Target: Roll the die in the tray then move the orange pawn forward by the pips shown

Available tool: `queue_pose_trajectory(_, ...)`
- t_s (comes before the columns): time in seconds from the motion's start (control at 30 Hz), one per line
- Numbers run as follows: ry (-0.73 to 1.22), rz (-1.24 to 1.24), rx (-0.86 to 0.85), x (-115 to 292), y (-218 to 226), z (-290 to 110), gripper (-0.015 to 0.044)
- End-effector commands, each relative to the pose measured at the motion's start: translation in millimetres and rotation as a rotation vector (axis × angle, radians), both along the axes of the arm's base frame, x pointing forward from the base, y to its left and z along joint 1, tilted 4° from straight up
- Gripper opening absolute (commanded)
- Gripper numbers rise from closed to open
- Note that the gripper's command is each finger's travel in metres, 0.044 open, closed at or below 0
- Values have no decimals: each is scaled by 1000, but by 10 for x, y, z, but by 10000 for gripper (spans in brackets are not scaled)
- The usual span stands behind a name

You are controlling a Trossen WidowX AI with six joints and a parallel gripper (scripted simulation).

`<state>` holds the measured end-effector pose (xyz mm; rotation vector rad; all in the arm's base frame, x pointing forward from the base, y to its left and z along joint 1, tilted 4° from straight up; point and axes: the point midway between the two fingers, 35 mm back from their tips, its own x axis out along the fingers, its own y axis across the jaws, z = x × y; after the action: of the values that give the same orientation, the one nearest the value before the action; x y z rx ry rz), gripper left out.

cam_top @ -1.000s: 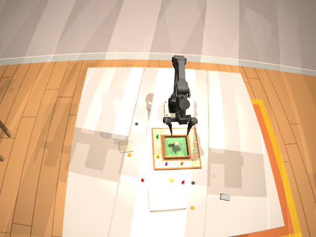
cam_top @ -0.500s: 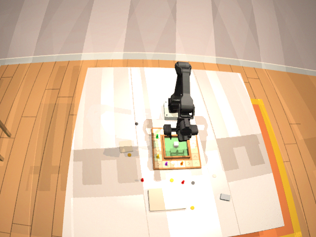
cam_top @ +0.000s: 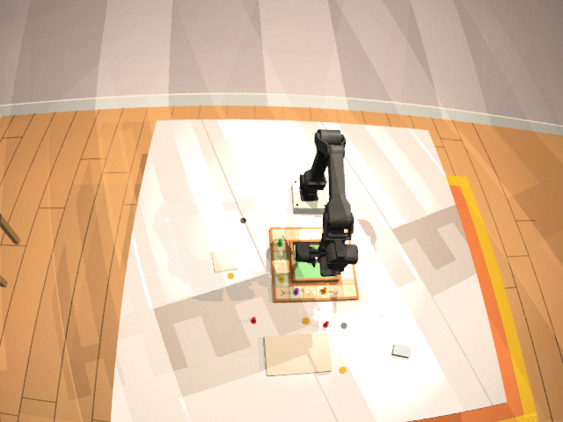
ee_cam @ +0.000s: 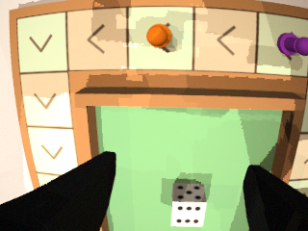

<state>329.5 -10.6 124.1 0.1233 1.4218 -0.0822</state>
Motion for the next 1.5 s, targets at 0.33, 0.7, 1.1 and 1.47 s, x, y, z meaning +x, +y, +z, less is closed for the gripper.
queue_pose_trajectory(0.33, 40, -60, 4, 524, 113, -178, 200)
queue_pose_trajectory(0.7, 40, -60, 4, 547, 116, -368, 200)
queue_pose_trajectory(1.1, 40, -60, 4, 571, 120, -566, 200)
queue_pose_trajectory(1.47, 40, -60, 5, 583, 124, -734, 200)
